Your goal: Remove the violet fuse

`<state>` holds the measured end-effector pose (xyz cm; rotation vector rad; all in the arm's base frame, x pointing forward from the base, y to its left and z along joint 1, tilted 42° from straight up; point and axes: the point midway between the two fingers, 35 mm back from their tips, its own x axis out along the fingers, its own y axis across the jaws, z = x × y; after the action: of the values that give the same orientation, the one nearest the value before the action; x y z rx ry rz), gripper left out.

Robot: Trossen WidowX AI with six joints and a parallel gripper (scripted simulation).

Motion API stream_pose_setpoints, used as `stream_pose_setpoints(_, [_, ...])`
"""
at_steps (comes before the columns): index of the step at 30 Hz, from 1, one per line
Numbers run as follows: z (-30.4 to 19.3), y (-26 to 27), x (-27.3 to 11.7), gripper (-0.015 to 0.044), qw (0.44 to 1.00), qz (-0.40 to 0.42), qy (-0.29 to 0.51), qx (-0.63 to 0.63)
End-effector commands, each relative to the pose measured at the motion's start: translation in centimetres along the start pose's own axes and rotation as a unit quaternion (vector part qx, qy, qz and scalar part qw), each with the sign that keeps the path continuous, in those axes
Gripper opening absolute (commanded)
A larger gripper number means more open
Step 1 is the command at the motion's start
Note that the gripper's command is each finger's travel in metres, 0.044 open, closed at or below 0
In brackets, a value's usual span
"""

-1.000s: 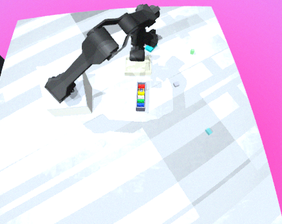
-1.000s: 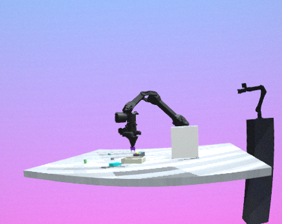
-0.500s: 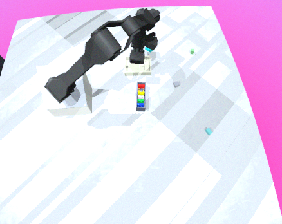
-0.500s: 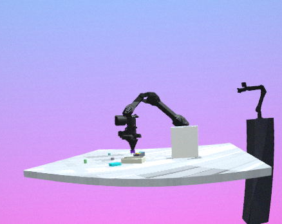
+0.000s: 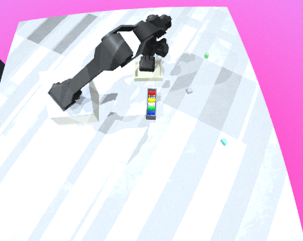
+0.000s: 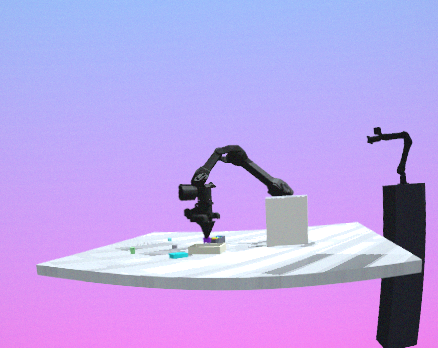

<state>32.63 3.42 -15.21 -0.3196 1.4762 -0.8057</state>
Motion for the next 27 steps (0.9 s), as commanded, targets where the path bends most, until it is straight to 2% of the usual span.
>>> stream_pose_setpoints(1, [0.0,0.0,-0.1,0.0053,1.0,0.0,0.0,0.0])
stream_pose_setpoints(12, [0.0,0.0,-0.3,0.033,1.0,0.0,0.0,0.0])
stream_pose_setpoints(16, [0.0,0.0,-3.7,0.033,1.0,-0.002,0.0,-0.003])
stream_pose_setpoints(27, [0.0,0.0,-3.7,0.033,1.0,-0.003,-0.003,-0.007])
